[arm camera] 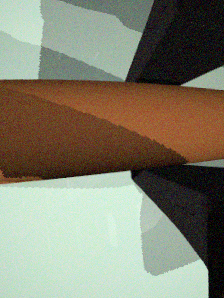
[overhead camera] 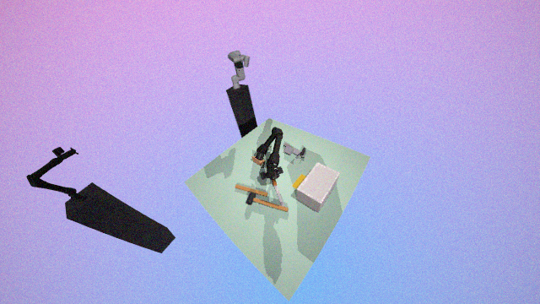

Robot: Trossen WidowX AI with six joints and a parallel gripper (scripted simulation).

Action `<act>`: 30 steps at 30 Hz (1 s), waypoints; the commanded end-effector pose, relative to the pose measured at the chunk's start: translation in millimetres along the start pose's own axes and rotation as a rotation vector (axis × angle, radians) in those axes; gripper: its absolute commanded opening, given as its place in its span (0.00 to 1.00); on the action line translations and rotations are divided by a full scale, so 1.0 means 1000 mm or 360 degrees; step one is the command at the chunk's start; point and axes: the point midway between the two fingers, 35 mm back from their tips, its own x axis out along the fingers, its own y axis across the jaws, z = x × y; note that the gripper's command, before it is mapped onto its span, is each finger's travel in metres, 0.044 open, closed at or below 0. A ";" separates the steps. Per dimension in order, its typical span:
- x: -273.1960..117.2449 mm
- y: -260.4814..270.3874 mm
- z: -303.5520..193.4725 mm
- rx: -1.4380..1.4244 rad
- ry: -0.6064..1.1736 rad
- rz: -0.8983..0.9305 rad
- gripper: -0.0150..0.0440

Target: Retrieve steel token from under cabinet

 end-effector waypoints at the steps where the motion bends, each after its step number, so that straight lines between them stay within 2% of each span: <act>1: -0.001 -0.006 0.003 0.0002 -0.0004 -0.0001 0.25; 30: -0.001 -0.036 0.017 0.0002 -0.0006 -0.0003 0.25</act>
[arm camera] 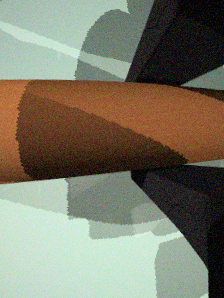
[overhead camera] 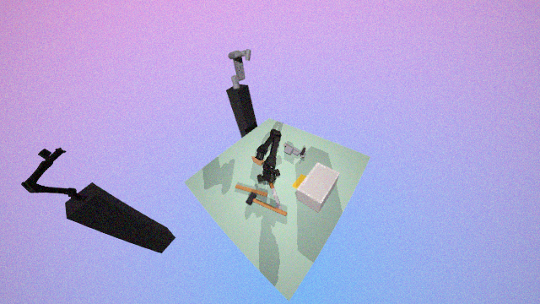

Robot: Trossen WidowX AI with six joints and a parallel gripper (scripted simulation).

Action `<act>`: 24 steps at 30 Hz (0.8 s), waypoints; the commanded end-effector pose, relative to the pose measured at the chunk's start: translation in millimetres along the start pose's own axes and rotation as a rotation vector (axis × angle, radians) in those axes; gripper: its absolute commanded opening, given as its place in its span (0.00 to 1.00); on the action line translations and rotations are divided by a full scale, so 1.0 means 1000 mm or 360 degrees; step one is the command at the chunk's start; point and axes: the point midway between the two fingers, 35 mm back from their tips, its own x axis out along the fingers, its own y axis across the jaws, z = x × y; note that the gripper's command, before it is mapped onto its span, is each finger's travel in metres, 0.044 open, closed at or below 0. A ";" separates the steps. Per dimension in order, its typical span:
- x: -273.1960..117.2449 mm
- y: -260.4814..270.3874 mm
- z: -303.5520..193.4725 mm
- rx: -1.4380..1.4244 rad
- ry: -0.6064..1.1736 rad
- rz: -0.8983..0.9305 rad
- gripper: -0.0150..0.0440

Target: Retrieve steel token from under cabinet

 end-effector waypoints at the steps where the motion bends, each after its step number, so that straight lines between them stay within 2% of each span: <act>1: -0.001 -0.007 0.003 0.0009 -0.0004 -0.0002 0.25; 24: -0.001 -0.029 0.014 0.0009 -0.0006 -0.0004 0.25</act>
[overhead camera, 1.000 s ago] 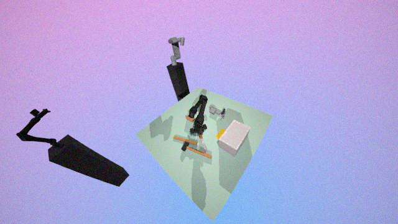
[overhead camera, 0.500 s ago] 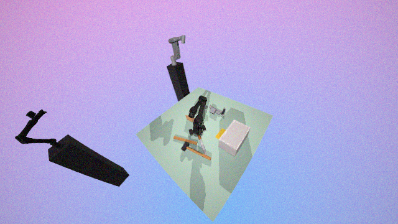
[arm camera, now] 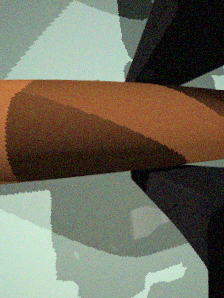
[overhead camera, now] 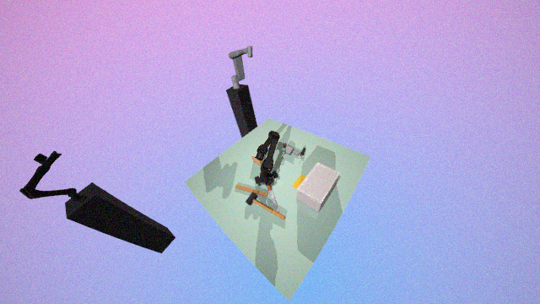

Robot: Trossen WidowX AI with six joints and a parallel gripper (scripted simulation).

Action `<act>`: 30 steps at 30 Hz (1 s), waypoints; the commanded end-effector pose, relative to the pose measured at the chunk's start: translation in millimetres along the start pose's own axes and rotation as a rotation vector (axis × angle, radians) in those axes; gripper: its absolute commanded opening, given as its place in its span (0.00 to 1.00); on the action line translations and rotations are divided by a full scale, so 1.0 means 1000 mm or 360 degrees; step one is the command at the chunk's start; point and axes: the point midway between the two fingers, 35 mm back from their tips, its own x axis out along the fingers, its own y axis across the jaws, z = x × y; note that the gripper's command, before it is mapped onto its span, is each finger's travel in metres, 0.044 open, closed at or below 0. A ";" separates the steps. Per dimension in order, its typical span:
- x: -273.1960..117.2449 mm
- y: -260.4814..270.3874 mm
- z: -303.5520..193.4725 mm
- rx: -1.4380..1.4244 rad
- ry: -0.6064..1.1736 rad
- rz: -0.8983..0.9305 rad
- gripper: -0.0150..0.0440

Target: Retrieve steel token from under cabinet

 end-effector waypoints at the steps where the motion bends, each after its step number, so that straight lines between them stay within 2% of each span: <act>1: 0.000 -0.006 0.002 0.0009 -0.0004 -0.0002 0.25; 30: -0.001 -0.037 0.016 0.0009 -0.0006 -0.0005 0.25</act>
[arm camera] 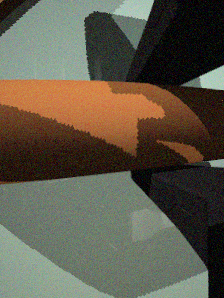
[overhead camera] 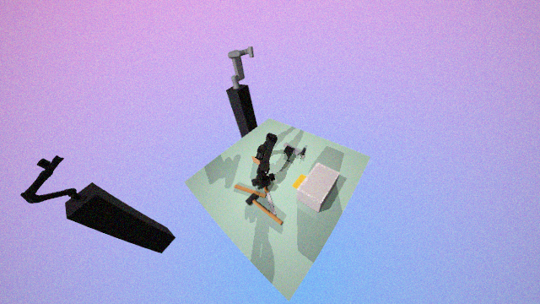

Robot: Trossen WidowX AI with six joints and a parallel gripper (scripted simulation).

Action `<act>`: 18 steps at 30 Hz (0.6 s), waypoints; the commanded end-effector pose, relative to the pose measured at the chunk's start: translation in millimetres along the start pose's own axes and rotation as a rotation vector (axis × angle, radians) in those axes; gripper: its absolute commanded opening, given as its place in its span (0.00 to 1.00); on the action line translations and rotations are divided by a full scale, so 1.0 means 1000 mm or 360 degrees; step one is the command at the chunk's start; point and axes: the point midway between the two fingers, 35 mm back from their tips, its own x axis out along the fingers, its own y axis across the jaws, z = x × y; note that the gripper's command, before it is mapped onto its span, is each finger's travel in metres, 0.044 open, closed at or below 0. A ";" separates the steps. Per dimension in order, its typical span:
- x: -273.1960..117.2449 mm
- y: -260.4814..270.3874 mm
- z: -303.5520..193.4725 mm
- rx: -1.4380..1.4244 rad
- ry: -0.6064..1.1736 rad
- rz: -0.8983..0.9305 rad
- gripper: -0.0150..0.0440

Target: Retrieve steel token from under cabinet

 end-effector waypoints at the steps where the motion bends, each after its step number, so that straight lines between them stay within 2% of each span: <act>1: 0.000 -0.007 0.002 0.0012 -0.0004 -0.0003 0.25; 18: 0.000 -0.009 0.003 -0.0105 -0.0004 -0.0003 0.25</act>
